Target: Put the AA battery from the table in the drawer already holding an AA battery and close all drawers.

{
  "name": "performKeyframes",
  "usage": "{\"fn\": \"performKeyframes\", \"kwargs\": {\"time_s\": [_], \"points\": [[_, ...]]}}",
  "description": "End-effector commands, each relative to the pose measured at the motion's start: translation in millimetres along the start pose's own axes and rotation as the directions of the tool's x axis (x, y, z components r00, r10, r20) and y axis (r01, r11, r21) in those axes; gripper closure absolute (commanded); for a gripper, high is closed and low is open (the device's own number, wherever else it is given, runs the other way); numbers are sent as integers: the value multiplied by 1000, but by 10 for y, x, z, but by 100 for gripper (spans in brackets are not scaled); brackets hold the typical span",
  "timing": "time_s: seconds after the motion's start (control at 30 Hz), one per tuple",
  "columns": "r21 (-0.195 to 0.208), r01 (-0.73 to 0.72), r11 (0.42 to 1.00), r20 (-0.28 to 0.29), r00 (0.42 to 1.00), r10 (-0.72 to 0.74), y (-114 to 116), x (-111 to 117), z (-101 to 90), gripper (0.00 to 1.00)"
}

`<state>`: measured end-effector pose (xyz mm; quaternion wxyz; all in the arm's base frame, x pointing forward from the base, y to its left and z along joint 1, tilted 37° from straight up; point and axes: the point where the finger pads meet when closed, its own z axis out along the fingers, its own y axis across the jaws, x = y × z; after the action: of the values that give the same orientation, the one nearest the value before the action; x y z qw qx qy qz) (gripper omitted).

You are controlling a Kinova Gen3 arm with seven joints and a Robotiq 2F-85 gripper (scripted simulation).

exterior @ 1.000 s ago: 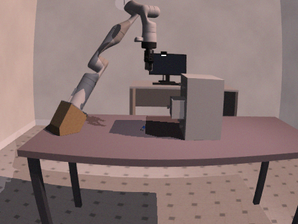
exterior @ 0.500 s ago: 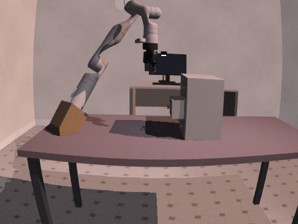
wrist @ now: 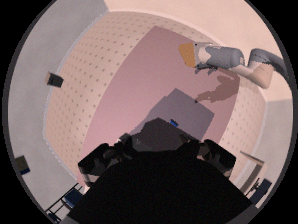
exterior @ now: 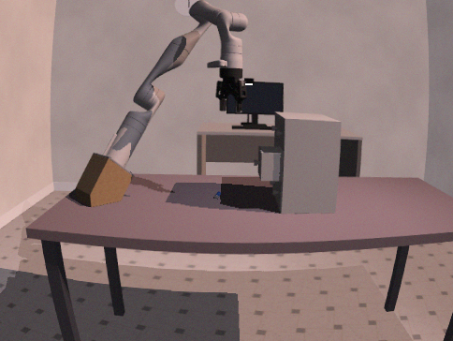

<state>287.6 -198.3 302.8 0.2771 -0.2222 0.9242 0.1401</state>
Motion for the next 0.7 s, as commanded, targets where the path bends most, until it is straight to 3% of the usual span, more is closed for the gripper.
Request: {"fn": "performKeyframes", "kwargs": {"time_s": [0.0, 0.33, 0.67], "points": [[0, 40, 999, 0, 999, -40, -9, -16, 19, 0], [4, 207, 978, -2, 978, -207, -44, -72, 84, 0], [9, 425, 905, -6, 905, -425, -91, -148, 174, 0]]}}
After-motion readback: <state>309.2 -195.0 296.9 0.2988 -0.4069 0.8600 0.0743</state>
